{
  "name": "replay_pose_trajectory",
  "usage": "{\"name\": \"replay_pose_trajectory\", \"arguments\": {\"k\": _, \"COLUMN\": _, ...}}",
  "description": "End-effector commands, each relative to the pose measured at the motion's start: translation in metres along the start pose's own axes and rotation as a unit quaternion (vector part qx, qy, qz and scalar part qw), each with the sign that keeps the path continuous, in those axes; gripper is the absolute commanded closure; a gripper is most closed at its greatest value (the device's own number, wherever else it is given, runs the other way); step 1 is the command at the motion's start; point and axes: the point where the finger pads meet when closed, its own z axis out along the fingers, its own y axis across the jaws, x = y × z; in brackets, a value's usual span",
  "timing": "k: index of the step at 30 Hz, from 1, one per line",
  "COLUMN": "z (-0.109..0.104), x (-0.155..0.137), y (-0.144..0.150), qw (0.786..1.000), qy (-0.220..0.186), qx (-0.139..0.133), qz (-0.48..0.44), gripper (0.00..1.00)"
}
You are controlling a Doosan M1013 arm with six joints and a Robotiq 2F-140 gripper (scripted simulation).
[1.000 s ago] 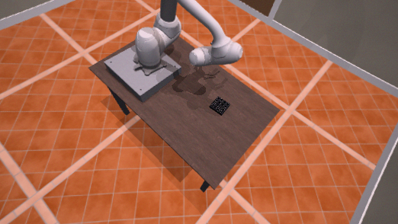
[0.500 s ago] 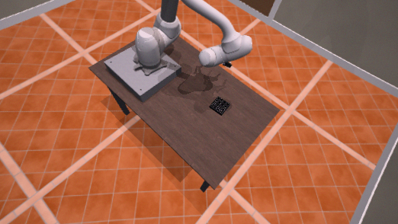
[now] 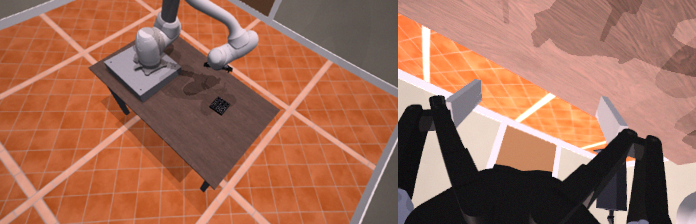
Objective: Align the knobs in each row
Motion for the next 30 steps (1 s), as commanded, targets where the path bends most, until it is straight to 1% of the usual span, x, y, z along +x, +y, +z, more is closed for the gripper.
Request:
{"name": "replay_pose_trajectory", "arguments": {"k": 1, "z": -0.004, "x": 0.025, "y": -0.001, "qw": 0.997, "qy": 0.037, "qx": -0.018, "qz": -0.066, "gripper": 0.00}}
{"name": "replay_pose_trajectory", "arguments": {"k": 3, "z": -0.008, "x": 0.038, "y": -0.003, "qw": 0.993, "qy": 0.055, "qx": -0.027, "qz": -0.099, "gripper": 0.00}}
{"name": "replay_pose_trajectory", "arguments": {"k": 5, "z": -0.008, "x": 0.038, "y": -0.003, "qw": 0.993, "qy": 0.055, "qx": -0.027, "qz": -0.099, "gripper": 0.00}}
{"name": "replay_pose_trajectory", "arguments": {"k": 6, "z": -0.013, "x": 0.056, "y": -0.006, "qw": 0.986, "qy": 0.080, "qx": -0.041, "qz": -0.144, "gripper": 0.00}}
{"name": "replay_pose_trajectory", "arguments": {"k": 8, "z": -0.017, "x": 0.065, "y": -0.009, "qw": 0.980, "qy": 0.093, "qx": -0.048, "qz": -0.169, "gripper": 0.00}}
{"name": "replay_pose_trajectory", "arguments": {"k": 12, "z": -0.027, "x": 0.090, "y": -0.016, "qw": 0.962, "qy": 0.125, "qx": -0.070, "qz": -0.233, "gripper": 0.00}}
{"name": "replay_pose_trajectory", "arguments": {"k": 16, "z": -0.039, "x": 0.115, "y": -0.026, "qw": 0.938, "qy": 0.156, "qx": -0.093, "qz": -0.295, "gripper": 0.00}}
{"name": "replay_pose_trajectory", "arguments": {"k": 20, "z": -0.053, "x": 0.138, "y": -0.038, "qw": 0.909, "qy": 0.185, "qx": -0.117, "qz": -0.355, "gripper": 0.00}}
{"name": "replay_pose_trajectory", "arguments": {"k": 22, "z": -0.053, "x": 0.138, "y": -0.038, "qw": 0.909, "qy": 0.185, "qx": -0.117, "qz": -0.355, "gripper": 0.00}}
{"name": "replay_pose_trajectory", "arguments": {"k": 23, "z": -0.061, "x": 0.151, "y": -0.045, "qw": 0.890, "qy": 0.200, "qx": -0.130, "qz": -0.387, "gripper": 0.00}}
{"name": "replay_pose_trajectory", "arguments": {"k": 24, "z": -0.066, "x": 0.158, "y": -0.049, "qw": 0.879, "qy": 0.209, "qx": -0.138, "qz": -0.406, "gripper": 0.00}}
{"name": "replay_pose_trajectory", "arguments": {"k": 27, "z": -0.076, "x": 0.172, "y": -0.059, "qw": 0.854, "qy": 0.225, "qx": -0.156, "qz": -0.443, "gripper": 0.00}}
{"name": "replay_pose_trajectory", "arguments": {"k": 28, "z": -0.079, "x": 0.175, "y": -0.061, "qw": 0.849, "qy": 0.228, "qx": -0.159, "qz": -0.450, "gripper": 0.00}}
{"name": "replay_pose_trajectory", "arguments": {"k": 30, "z": -0.080, "x": 0.176, "y": -0.062, "qw": 0.846, "qy": 0.230, "qx": -0.161, "qz": -0.454, "gripper": 0.00}}
